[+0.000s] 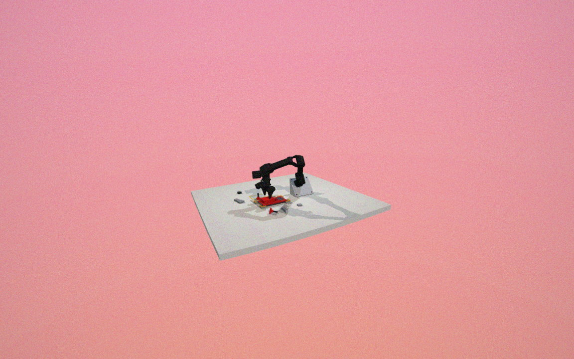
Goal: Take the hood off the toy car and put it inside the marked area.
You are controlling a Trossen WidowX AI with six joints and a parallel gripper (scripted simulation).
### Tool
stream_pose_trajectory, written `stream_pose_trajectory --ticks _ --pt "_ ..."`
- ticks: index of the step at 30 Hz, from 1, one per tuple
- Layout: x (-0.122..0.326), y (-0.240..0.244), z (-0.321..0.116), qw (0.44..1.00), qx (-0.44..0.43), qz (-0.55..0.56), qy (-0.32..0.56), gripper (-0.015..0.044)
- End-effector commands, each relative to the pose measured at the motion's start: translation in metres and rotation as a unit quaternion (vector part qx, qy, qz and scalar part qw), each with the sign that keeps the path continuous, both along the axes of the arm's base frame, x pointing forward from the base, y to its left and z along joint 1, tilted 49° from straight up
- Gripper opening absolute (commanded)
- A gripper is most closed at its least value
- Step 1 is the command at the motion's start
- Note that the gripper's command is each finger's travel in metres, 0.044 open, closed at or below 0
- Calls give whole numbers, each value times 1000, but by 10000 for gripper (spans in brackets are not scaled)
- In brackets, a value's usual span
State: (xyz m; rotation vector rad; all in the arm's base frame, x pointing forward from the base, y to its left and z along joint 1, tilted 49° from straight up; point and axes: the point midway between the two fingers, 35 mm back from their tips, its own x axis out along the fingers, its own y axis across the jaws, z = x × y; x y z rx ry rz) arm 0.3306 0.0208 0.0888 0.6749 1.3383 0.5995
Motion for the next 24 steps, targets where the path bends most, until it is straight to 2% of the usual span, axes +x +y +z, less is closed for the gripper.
stream_pose_trajectory --ticks 1,24 --pt "0 3 -2 1000 4 -1 1 440" --pt "1 11 -8 1000 4 -1 1 440"
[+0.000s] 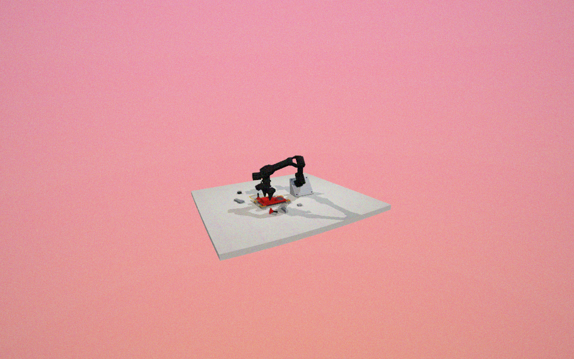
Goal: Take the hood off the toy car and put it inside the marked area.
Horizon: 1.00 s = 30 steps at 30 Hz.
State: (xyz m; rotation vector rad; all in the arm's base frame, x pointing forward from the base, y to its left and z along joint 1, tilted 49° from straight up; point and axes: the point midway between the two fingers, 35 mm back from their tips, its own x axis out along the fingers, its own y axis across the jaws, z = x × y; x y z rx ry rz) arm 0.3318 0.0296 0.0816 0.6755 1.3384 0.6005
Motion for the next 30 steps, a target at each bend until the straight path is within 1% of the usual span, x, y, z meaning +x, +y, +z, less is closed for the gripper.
stream_pose_trajectory --ticks 1,24,27,30 --pt "0 3 -1 1000 3 -1 1 440" --pt "2 11 -9 1000 4 -1 1 440" --pt "2 9 -8 1000 0 0 0 361" --pt "2 9 -8 1000 0 0 0 341"
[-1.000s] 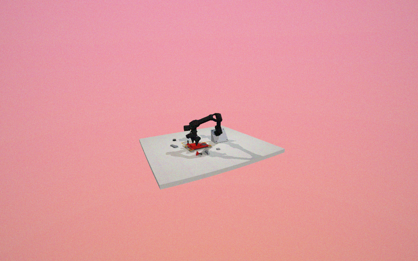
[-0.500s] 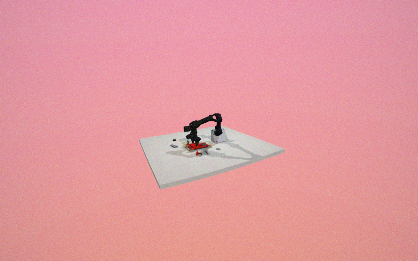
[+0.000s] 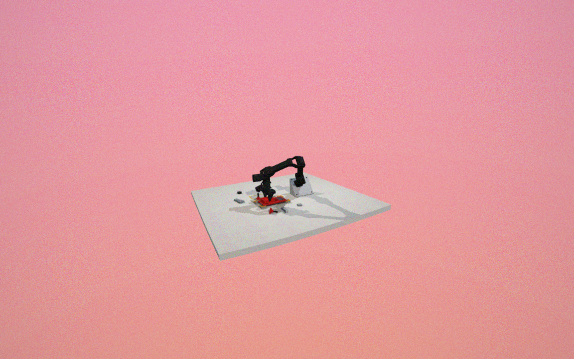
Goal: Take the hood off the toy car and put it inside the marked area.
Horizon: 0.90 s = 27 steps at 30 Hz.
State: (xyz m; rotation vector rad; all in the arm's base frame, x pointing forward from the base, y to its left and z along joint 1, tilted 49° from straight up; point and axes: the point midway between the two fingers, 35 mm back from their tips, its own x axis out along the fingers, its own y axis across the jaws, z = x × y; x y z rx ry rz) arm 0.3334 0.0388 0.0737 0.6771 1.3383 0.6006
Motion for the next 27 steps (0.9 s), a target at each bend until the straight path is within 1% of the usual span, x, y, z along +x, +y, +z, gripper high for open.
stream_pose_trajectory --ticks 1,7,18,27 --pt "0 0 0 1000 0 0 0 335" --pt "0 0 0 1000 0 0 0 295" --pt "0 -4 4 1000 -1 0 0 6" --pt "-1 -9 7 1000 -1 0 0 0"
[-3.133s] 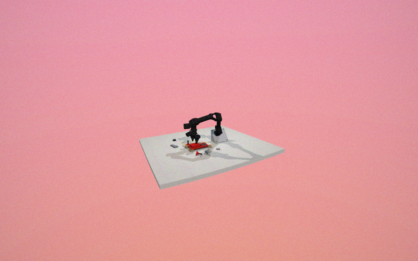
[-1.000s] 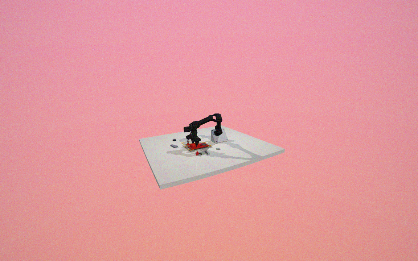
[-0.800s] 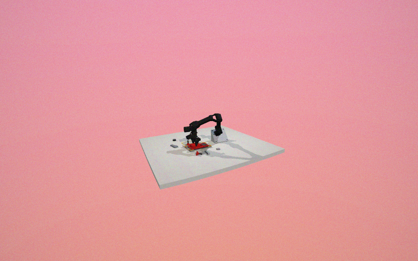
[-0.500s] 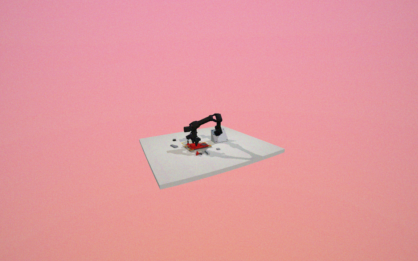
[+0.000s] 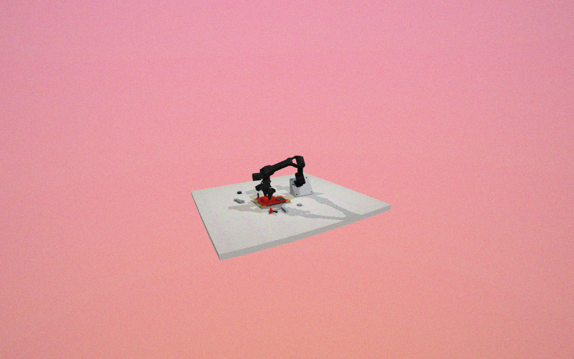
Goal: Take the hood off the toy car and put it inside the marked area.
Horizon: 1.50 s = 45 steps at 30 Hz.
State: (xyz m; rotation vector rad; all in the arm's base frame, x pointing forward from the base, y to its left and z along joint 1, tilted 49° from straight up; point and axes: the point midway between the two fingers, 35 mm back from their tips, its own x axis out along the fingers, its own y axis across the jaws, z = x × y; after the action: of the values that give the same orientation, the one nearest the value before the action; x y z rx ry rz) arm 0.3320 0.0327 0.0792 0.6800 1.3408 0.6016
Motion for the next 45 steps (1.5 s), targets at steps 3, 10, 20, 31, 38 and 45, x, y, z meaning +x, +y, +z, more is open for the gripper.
stream_pose_trajectory --ticks 3,10,20,31,38,45 --pt "0 -4 3 1000 -2 0 -2 0" --pt "-1 -8 6 1000 -2 0 -2 0" --pt "-2 -12 10 1000 -2 0 -1 0" --pt "-3 -25 21 1000 -2 0 -1 0" --pt "-7 -42 37 1000 -3 0 -1 0" --pt "-6 -48 30 1000 -3 -2 -1 0"
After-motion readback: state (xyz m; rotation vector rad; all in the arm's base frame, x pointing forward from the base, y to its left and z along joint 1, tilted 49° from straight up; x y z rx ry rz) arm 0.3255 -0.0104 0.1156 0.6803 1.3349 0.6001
